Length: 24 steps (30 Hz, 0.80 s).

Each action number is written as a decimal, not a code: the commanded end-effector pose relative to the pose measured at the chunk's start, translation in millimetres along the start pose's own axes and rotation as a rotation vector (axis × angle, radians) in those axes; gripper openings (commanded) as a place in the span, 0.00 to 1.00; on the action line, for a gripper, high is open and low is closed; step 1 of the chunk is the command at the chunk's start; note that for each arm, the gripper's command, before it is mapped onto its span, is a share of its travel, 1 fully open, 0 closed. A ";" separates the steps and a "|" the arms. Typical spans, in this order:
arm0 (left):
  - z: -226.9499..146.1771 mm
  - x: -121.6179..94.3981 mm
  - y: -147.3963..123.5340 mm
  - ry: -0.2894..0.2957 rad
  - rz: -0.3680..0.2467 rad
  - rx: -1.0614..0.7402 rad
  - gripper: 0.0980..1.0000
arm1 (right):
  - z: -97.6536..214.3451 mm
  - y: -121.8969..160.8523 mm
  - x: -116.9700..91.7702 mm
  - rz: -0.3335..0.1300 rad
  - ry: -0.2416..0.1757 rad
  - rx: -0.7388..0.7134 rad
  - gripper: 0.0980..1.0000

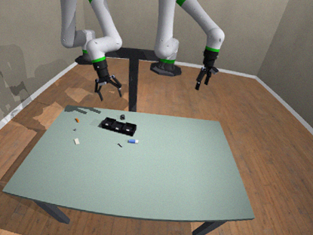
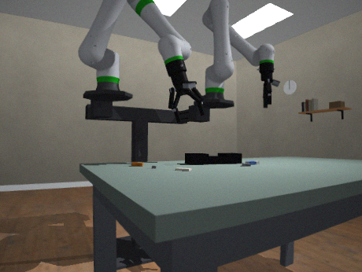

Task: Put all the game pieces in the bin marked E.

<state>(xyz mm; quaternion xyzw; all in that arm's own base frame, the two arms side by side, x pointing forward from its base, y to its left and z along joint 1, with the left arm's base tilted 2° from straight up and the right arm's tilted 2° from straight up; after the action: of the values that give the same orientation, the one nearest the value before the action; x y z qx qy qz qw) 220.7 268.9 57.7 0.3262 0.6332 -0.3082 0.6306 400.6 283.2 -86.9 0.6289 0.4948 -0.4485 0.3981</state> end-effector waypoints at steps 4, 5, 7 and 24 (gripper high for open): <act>-0.2 -0.5 0.5 0.000 0.001 0.000 1.00 | -18.0 0.3 2.6 -0.028 -0.218 0.045 1.00; -0.2 -0.5 0.5 0.000 0.001 0.000 1.00 | -19.6 0.5 3.0 -0.030 -0.242 0.050 1.00; -0.2 -0.5 0.5 0.000 0.001 0.000 1.00 | -22.9 0.9 3.9 -0.033 -0.292 0.061 1.00; -0.2 -0.5 0.5 0.000 0.001 0.000 1.00 | -38.8 35.6 59.2 0.000 -0.311 0.276 1.00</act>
<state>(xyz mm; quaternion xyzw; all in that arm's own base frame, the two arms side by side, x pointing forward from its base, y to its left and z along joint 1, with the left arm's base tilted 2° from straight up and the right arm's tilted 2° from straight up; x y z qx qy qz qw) 220.7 268.9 57.7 0.3262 0.6332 -0.3082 0.6306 429.7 317.9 -111.7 0.5947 0.3736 -0.5973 0.3874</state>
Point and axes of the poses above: on each arm, the point where the finger pads meet when closed, its own x axis out along the fingers, its own z axis across the jaws, y = z × x, the point moved 7 cm from there along -x, back along the fingers, and after that the axes turned 14 degrees about x, right-handed, at the moved point
